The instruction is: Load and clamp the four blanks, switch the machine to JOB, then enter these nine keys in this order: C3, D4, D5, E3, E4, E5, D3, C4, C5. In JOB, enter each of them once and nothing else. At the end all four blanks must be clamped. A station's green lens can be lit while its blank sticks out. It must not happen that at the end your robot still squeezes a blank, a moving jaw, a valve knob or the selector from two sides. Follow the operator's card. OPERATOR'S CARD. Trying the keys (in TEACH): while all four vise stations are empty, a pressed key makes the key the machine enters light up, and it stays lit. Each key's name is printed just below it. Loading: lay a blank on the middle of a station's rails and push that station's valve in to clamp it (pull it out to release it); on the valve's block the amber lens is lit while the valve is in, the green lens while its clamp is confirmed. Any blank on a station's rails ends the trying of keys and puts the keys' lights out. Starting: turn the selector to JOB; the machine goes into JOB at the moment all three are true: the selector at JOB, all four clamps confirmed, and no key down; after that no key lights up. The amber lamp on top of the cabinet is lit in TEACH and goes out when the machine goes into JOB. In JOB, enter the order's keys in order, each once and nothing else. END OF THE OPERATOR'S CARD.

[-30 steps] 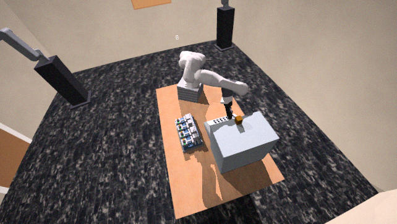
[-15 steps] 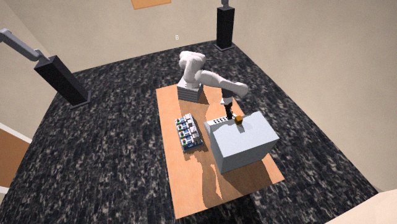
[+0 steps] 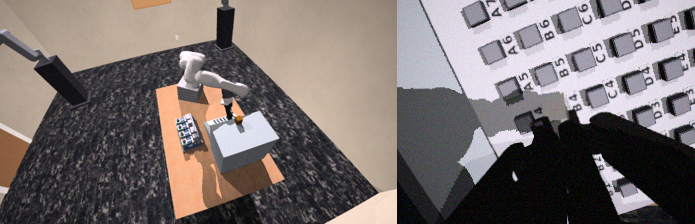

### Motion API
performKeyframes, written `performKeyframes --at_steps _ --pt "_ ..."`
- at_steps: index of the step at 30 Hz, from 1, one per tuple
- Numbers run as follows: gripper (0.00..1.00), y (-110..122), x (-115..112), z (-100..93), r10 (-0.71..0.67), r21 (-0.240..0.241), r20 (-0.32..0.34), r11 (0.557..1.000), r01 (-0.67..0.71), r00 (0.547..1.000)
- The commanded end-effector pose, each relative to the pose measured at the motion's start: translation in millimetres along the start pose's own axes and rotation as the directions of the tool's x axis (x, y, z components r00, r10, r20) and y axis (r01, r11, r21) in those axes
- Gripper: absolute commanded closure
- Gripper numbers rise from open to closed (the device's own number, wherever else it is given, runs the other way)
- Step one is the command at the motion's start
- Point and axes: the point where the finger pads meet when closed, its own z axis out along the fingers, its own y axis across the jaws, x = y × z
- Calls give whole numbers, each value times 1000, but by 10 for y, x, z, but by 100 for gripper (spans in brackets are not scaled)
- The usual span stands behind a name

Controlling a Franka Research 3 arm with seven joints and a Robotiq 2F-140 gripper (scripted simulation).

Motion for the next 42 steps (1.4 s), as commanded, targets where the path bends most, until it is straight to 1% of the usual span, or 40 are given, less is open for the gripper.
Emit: performKeyframes --at_steps 1,30,38,42 --pt "100 0 -9 25 -5 1 4 1000 5 1000" --pt "100 0 -9 24 -5 1 4 1000 5 1000" --pt "100 0 -9 -14 -5 1 4 1000 5 1000" --pt "100 0 -9 -69 -5 1 4 1000 5 1000"
